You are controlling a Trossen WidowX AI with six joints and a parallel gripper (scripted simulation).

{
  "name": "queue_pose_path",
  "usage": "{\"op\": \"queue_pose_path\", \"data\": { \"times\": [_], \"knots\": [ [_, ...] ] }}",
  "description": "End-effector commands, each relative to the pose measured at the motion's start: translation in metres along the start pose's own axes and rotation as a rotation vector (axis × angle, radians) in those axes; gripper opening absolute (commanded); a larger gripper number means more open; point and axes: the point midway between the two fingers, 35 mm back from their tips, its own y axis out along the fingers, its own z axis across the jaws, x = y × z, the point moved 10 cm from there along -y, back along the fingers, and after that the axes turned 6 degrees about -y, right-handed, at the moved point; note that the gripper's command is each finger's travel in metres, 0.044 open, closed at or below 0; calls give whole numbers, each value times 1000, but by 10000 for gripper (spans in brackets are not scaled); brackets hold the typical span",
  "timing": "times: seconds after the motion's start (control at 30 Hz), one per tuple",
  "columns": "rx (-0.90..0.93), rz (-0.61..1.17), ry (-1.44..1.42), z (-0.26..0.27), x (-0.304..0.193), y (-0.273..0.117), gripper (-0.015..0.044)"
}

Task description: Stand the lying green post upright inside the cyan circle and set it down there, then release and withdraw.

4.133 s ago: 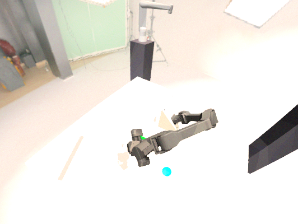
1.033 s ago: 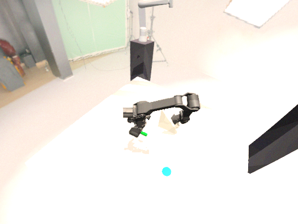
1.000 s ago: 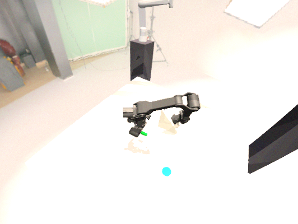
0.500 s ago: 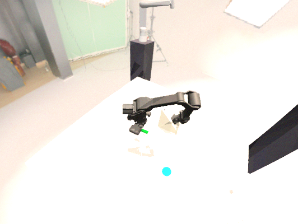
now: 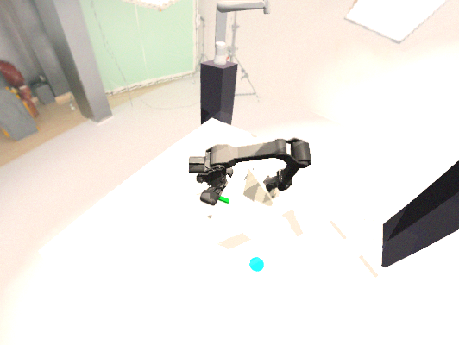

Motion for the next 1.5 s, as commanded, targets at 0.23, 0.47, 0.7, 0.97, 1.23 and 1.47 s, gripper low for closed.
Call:
{"op": "queue_pose_path", "data": {
  "times": [0.23, 0.47, 0.7, 0.97, 1.23, 1.47],
  "knots": [
    [-3, -24, -109, 26, -15, -10, 23],
    [-5, -31, -177, 42, -26, -14, 23],
    [-7, -37, -245, 58, -39, -17, 23],
    [-8, -42, -324, 76, -54, -20, 23],
    [-9, -45, -403, 92, -71, -22, 23],
    [-9, -45, -474, 106, -87, -24, 23]
  ]
}}
